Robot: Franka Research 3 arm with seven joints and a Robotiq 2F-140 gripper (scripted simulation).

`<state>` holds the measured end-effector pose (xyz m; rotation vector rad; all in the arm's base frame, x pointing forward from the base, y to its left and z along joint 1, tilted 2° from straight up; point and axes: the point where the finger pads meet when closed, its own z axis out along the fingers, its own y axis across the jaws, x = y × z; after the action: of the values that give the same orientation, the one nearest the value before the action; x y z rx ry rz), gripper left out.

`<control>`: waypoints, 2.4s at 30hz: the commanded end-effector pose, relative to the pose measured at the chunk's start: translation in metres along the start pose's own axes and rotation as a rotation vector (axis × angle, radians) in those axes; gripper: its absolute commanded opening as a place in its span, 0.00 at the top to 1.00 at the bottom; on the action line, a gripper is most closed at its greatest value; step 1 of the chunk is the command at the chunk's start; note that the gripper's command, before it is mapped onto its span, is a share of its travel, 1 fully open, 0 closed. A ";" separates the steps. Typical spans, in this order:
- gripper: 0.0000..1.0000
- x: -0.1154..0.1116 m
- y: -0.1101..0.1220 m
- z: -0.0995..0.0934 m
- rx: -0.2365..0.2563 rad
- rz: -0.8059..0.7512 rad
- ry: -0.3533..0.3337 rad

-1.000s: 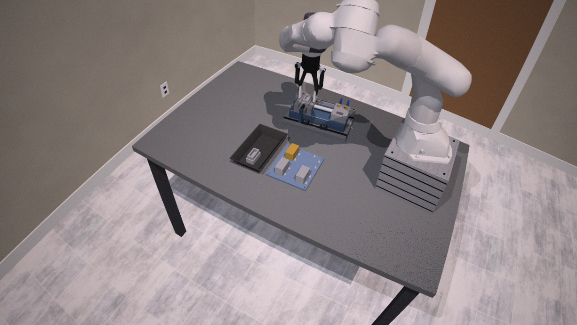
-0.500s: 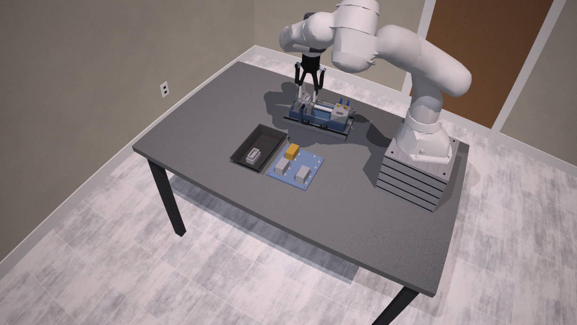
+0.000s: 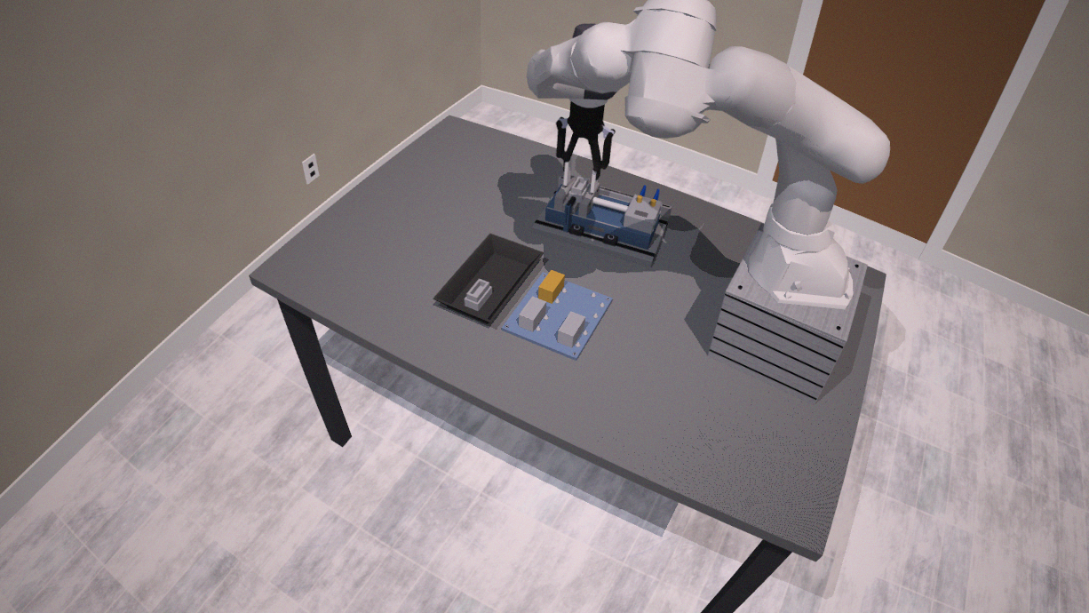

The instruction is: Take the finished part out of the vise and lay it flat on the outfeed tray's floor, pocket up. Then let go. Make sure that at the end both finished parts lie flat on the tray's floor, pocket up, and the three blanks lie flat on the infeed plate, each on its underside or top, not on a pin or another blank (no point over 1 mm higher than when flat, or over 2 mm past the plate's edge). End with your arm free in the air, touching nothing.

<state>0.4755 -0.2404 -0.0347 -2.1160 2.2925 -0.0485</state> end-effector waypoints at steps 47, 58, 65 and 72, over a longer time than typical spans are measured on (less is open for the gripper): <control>1.00 0.001 -0.001 0.000 0.003 -0.004 0.002; 1.00 0.001 -0.001 0.000 0.003 -0.004 0.002; 1.00 0.001 -0.001 0.000 0.003 -0.004 0.002; 1.00 0.001 -0.001 0.000 0.003 -0.004 0.002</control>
<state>0.4758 -0.2406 -0.0345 -2.1159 2.2922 -0.0494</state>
